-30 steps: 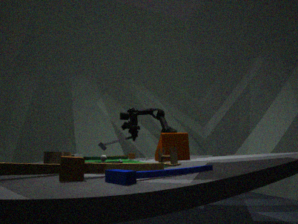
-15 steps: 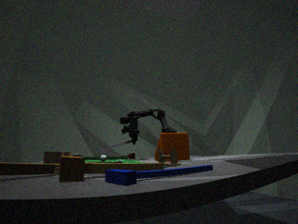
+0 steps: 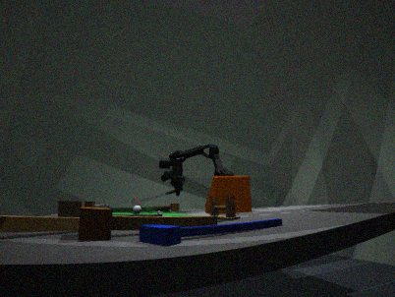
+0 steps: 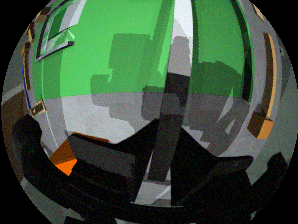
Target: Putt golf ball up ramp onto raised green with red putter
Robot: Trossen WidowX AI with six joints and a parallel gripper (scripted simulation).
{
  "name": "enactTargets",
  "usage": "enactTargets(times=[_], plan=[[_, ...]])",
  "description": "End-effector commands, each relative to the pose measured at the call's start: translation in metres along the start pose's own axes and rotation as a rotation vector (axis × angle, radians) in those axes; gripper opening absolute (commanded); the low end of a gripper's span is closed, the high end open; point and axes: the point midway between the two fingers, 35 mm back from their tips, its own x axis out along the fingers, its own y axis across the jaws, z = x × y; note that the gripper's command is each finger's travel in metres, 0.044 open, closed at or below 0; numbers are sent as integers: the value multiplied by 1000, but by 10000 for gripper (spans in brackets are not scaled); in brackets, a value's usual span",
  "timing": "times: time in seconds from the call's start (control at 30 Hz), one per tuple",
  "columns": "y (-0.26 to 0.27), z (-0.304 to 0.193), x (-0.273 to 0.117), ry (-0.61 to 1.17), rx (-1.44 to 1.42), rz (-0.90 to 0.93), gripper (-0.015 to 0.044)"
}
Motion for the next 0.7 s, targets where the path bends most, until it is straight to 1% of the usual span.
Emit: enactTargets(times=[0.0,0.23,0.67], plan=[[0,0,7,-1,-3,0,0],[0,-1,17,-1,-3,-1,0],[-6,0,14,1,0,-5,0]])
